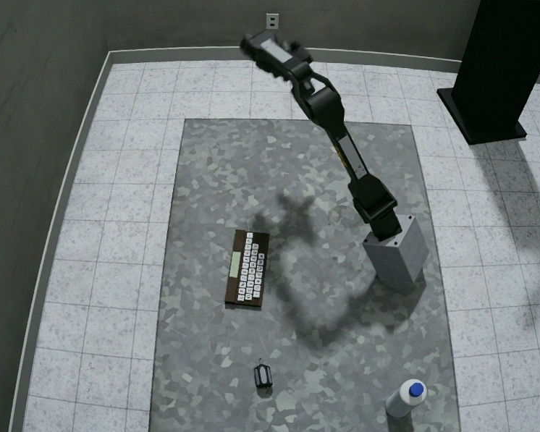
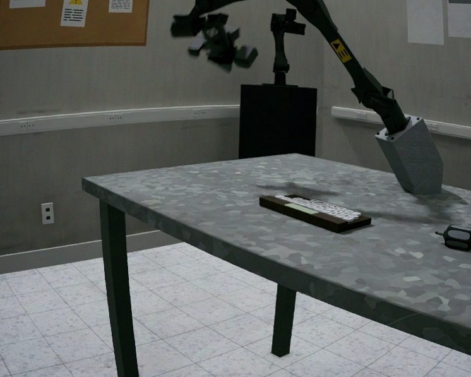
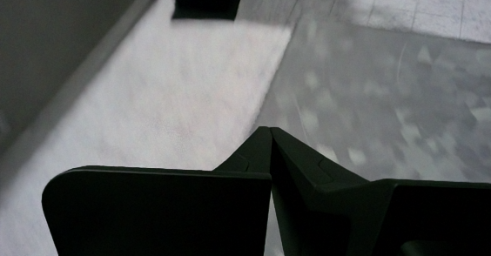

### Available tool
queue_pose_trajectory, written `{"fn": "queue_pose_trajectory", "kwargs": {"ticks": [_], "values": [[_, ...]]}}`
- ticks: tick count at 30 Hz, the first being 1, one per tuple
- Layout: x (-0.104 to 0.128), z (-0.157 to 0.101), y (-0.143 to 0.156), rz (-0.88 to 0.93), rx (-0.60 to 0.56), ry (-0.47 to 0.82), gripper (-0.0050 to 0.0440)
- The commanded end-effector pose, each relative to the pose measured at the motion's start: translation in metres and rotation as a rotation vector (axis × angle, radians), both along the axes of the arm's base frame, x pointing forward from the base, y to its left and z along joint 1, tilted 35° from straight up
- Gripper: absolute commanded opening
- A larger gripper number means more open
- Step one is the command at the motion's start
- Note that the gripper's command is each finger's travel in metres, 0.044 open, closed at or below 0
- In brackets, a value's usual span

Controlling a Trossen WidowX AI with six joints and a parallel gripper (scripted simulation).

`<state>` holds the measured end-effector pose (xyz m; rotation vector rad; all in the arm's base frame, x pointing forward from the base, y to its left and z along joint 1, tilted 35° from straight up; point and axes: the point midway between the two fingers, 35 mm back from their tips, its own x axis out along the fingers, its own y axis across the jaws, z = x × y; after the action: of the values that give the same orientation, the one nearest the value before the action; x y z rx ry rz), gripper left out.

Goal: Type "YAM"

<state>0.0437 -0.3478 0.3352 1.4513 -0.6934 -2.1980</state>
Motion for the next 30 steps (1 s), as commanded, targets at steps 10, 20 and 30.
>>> {"fn": "queue_pose_trajectory", "kwargs": {"ticks": [10, 20, 30], "values": [[0.184, -0.067, 0.045, 0.791, 0.111, 0.263, -0.005], [0.283, -0.123, 0.143, 1.403, 0.133, 0.532, -0.005], [0.331, -0.205, 0.295, 2.017, 0.08, 0.902, -0.005]]}}
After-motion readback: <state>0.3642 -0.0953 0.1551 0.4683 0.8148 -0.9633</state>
